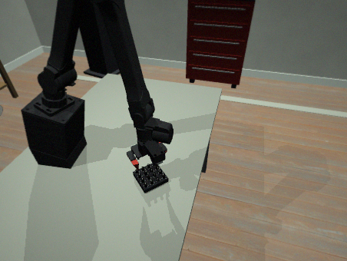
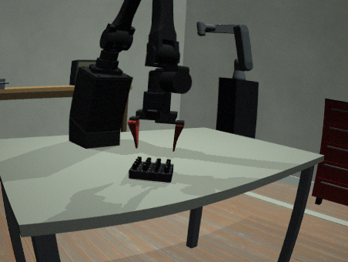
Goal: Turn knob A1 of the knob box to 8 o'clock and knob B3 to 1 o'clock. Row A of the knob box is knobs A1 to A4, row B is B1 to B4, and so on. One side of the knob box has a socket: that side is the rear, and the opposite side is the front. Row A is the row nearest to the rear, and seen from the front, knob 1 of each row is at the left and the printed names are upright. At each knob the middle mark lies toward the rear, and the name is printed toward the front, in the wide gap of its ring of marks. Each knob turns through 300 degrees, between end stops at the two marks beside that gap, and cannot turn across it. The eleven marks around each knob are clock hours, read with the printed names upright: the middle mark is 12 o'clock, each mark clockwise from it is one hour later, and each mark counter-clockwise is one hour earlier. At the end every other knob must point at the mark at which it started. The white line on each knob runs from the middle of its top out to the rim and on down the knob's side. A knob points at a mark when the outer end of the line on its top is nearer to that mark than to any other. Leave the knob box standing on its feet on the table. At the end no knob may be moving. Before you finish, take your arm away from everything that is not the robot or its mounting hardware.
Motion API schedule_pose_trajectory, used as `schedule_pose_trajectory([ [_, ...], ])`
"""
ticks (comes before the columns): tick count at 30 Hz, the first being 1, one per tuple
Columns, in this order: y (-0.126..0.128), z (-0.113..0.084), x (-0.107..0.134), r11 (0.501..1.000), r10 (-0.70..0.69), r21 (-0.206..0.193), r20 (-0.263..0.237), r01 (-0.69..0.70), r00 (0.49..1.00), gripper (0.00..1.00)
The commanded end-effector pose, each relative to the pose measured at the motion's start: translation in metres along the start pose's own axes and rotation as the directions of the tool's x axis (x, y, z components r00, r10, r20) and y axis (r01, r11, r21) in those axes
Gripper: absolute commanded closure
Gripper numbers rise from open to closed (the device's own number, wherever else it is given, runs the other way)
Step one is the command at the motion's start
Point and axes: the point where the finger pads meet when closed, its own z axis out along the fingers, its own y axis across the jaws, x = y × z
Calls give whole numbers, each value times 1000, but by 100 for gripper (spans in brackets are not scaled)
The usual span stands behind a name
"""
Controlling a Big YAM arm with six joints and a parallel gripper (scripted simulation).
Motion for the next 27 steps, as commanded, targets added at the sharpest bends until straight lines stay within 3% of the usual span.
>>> schedule_pose_trajectory([
  [1, 7, -7, -12, 1000, -14, -12, 19, 15, 1000, 0],
  [27, 9, -7, -13, 1000, -12, -17, 25, 12, 1000, 0],
])
